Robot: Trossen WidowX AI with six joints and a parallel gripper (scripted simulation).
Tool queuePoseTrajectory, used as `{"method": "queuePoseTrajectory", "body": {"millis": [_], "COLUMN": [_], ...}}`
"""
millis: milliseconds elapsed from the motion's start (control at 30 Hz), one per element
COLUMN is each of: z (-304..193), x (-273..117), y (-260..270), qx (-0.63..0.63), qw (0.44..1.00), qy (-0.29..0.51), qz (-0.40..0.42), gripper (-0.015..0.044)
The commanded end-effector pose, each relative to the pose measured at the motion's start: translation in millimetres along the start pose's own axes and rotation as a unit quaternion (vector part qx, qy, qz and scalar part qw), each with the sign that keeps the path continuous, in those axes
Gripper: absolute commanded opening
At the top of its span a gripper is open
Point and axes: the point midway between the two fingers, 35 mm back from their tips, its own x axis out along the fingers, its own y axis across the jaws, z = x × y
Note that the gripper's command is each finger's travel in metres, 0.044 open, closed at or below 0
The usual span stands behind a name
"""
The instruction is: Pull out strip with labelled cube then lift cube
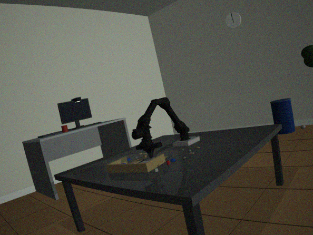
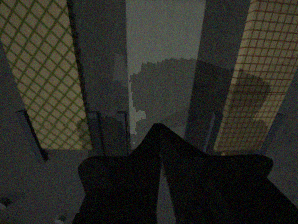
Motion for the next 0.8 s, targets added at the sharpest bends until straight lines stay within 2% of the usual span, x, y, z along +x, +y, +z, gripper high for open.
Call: {"method": "queuePoseTrajectory", "body": {"millis": [0,767], "z": [-9,-45], "x": [3,4], "y": [0,0], "qx": [-0.001,-0.001], "qw": [1.000,1.000], "qy": [0.006,0.008], "qz": [0.000,0.000], "gripper": [0.0000,0.0000]}}
